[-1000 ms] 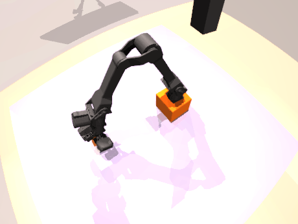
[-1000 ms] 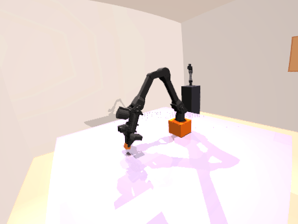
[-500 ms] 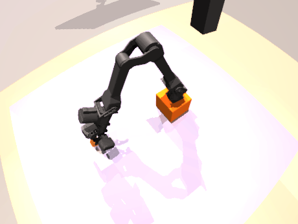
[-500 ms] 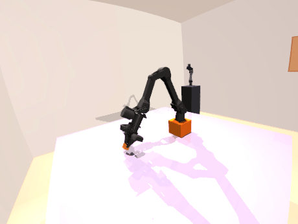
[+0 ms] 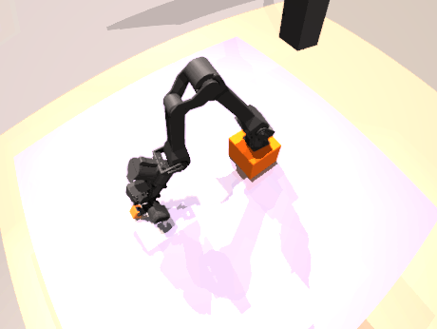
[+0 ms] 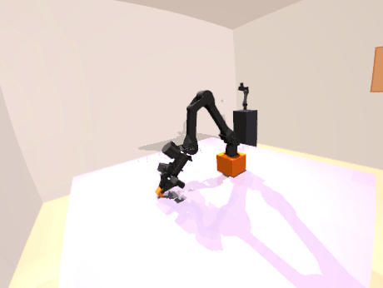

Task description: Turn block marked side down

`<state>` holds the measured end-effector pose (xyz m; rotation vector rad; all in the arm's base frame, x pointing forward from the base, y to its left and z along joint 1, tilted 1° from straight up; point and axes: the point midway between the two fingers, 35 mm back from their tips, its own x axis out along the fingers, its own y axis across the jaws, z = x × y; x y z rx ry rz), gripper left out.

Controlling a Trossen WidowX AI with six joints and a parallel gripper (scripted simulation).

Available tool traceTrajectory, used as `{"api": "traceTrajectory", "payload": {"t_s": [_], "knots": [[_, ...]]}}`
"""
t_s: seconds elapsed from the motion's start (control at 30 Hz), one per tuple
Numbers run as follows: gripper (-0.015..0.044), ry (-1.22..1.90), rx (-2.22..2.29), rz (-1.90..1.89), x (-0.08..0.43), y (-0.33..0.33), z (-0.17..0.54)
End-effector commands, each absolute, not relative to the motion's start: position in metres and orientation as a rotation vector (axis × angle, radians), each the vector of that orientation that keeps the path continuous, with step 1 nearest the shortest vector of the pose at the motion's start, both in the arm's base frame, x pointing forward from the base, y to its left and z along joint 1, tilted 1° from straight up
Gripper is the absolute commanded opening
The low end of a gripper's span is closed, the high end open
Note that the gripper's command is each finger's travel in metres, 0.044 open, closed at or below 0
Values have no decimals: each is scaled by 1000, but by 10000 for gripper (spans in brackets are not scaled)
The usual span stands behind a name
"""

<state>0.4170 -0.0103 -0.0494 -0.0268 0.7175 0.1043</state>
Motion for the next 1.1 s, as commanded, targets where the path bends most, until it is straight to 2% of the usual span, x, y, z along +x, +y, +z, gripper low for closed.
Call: {"api": "traceTrajectory", "payload": {"t_s": [0.0,0.4,1.0,1.07], "knots": [[0,683,-16,106,411,-10,-57],[0,512,-11,111,399,-9,-54],[0,486,-9,111,398,-9,-51],[53,486,-9,111,398,-9,-51]]}}
